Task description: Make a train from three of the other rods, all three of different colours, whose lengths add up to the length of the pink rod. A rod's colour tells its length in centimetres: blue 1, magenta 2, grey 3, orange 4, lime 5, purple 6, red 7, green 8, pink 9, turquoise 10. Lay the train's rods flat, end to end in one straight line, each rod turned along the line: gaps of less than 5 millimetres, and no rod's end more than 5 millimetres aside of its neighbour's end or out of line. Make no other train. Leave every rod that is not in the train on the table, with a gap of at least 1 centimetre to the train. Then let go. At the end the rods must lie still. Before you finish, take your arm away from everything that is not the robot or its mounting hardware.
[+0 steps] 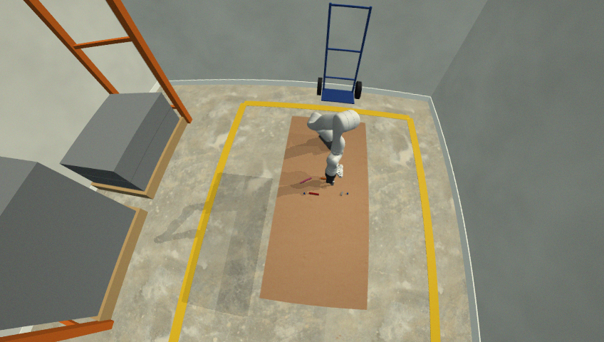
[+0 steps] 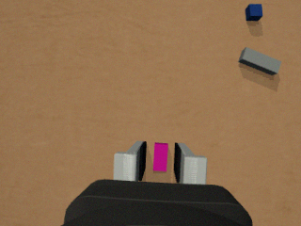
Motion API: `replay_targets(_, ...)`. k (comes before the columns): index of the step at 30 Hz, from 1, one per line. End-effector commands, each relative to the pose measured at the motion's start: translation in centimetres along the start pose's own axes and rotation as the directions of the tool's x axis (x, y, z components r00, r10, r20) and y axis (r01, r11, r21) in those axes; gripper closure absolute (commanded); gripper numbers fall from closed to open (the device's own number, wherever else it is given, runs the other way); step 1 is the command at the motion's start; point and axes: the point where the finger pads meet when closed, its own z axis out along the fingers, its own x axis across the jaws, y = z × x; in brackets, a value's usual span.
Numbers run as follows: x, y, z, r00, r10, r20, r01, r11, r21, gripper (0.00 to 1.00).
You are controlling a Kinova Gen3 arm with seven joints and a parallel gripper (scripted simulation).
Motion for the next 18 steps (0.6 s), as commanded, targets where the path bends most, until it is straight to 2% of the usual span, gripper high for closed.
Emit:
replay_targets(1,0.0,0.0,-0.1,1.000,0.000,-0.001,0.000,1.000,0.001,0.46)
replay_targets(9,0.0,0.0,-0.9,1.000,0.000,-0.001,0.000,1.000,0.001,0.46)
replay_targets(18,0.0,0.0,-3.9,1.000,0.000,-0.001,0.000,1.000,0.001,0.46)
